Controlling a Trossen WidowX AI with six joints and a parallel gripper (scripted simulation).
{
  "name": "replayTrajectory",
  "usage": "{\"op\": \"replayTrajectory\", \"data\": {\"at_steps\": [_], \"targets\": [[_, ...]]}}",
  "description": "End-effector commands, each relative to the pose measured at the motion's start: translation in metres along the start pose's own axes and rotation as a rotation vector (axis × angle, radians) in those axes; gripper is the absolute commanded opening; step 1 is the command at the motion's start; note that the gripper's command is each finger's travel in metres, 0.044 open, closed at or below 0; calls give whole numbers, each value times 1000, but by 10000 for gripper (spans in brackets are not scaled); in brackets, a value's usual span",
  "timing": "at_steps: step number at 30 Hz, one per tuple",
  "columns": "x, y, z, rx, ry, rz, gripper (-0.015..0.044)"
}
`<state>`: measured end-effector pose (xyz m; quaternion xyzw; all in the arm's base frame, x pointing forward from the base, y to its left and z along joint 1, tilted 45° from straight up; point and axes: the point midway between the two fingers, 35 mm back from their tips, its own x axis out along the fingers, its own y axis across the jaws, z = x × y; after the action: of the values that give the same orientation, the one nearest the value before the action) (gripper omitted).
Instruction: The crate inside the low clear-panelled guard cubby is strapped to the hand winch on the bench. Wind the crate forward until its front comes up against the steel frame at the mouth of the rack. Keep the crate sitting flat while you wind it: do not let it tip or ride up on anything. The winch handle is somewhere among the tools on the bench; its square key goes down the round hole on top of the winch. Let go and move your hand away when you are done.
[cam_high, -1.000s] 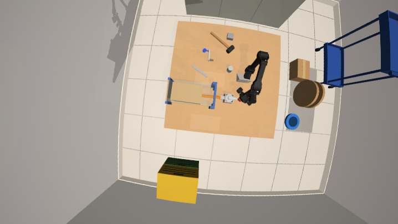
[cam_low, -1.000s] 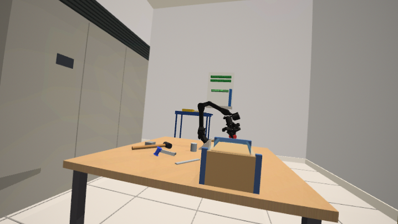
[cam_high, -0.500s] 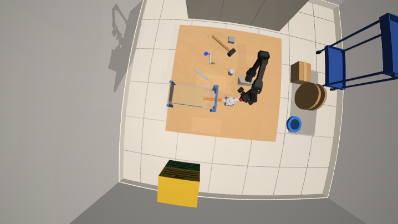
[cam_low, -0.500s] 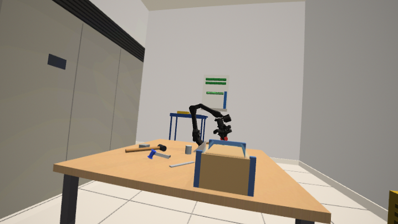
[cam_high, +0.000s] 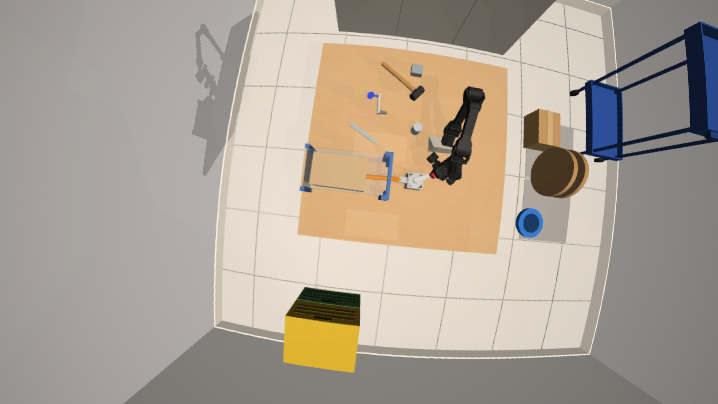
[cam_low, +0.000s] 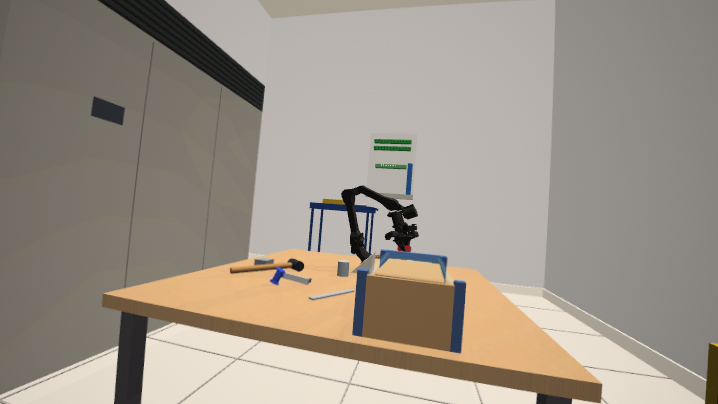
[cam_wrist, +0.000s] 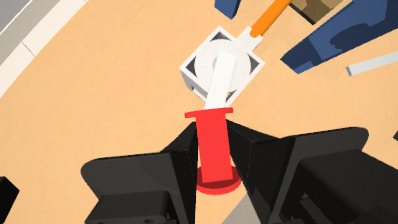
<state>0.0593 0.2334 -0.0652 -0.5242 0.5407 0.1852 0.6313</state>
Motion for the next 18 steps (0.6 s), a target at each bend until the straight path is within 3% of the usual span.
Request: {"op": "replayTrajectory", "data": {"at_steps": [1,18], "targets": [[2,-9,-4,-4,10,-21,0],[1,-27,-7,-4,11,-22,0]]}}
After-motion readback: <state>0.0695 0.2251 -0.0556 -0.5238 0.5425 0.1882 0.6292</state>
